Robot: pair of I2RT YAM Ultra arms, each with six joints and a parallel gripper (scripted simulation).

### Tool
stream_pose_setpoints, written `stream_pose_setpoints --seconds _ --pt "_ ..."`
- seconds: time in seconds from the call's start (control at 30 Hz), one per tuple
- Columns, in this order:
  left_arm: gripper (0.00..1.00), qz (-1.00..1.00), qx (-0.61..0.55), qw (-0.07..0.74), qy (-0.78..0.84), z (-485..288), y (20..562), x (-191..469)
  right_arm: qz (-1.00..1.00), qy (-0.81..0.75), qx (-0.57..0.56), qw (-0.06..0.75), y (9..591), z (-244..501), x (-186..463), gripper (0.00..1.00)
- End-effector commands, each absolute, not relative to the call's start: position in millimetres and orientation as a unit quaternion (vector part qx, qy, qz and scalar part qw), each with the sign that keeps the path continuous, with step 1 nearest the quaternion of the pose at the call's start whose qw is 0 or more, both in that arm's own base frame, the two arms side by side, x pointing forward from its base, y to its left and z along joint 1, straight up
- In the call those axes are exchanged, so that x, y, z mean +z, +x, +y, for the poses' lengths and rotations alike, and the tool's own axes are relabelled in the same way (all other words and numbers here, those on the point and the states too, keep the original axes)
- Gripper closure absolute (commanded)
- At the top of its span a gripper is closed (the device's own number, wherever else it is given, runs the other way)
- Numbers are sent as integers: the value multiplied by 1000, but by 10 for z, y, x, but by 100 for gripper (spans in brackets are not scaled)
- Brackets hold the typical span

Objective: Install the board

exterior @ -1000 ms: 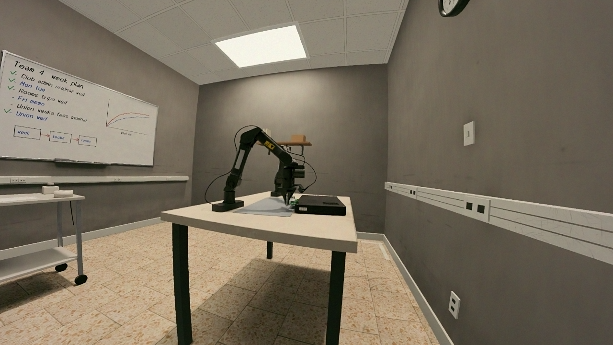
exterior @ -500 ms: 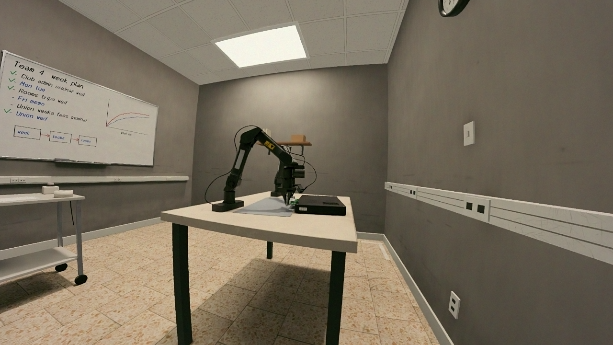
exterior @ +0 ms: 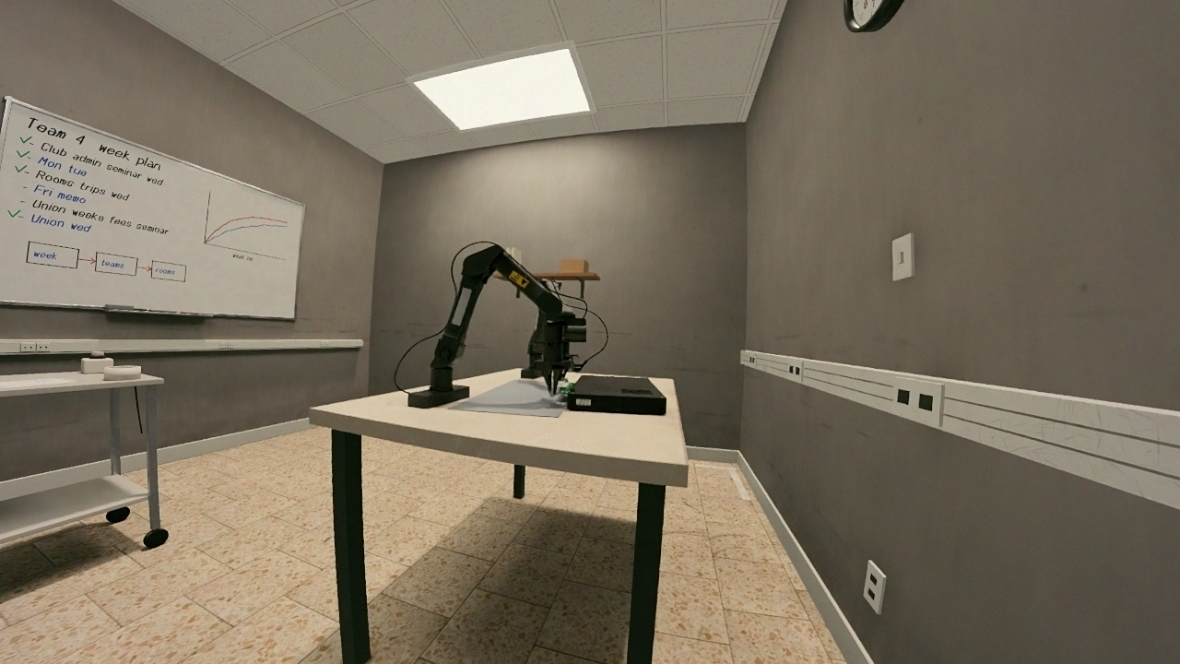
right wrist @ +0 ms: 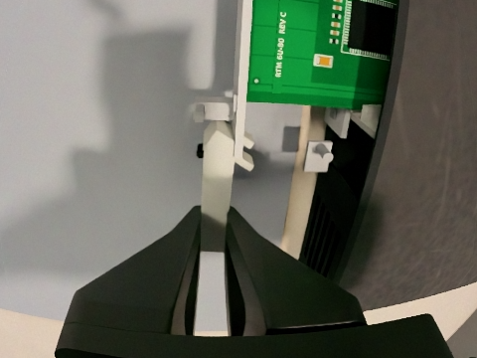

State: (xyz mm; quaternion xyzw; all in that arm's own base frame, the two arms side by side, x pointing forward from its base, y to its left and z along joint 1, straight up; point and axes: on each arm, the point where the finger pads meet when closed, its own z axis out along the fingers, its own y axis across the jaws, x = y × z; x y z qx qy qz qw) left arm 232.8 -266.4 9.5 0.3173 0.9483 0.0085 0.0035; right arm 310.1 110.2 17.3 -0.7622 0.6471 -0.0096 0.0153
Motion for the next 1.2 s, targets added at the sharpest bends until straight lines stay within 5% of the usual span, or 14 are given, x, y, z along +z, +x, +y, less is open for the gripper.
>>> stream_pose_setpoints --seconds 0.0,1.17 --pt "97 936 0 21 352 -2662 2389 131 644 -765 -8 13 3112 1104 192 97" --pt "97 834 0 23 551 -2599 2524 129 644 -765 -8 13 3112 1104 192 97"
